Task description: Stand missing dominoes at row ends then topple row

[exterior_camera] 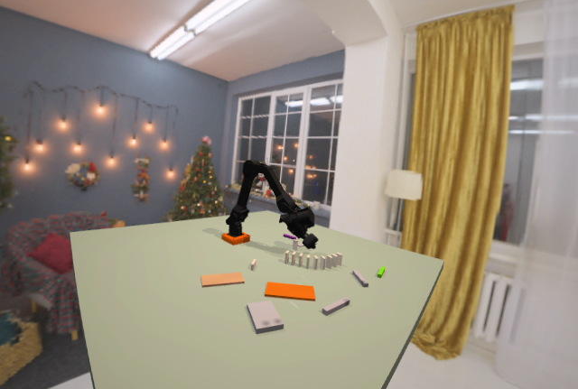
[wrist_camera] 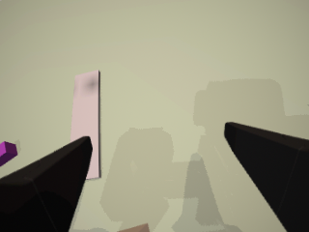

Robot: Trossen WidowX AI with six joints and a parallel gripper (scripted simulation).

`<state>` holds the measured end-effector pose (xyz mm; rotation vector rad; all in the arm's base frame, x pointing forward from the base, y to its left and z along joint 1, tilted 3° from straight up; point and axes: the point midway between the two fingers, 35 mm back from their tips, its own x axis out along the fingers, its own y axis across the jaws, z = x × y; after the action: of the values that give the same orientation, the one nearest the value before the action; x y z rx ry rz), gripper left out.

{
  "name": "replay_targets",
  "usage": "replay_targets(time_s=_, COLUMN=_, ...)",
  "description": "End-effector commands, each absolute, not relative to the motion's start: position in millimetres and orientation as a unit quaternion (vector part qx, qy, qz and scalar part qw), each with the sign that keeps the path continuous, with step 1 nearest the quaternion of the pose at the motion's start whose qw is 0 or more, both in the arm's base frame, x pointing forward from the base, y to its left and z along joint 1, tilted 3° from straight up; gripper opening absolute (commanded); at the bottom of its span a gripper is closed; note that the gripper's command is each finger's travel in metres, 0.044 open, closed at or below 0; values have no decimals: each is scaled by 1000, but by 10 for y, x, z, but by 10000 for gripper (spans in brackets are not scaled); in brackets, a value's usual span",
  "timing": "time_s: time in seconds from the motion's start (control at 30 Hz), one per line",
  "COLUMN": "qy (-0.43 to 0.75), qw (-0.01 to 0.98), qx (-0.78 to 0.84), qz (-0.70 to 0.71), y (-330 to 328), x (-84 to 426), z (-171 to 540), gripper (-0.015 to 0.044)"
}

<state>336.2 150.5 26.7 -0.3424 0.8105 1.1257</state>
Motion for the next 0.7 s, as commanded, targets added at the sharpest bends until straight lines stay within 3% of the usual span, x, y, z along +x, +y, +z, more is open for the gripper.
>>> replay_targets(time_s=0.0, qy=522, qw=621, qx=-387, qz=438, y=1495, x=3109, z=820, gripper=440)
replay_targets(time_s=0.3, qy=566, qw=553, qx=-445, qz=420, y=1370, x=2873, z=1034, gripper=440)
replay_targets(time_s=0.67, qy=567, qw=551, qx=-447, qz=419, y=1366, x=2866, z=1042, gripper=440)
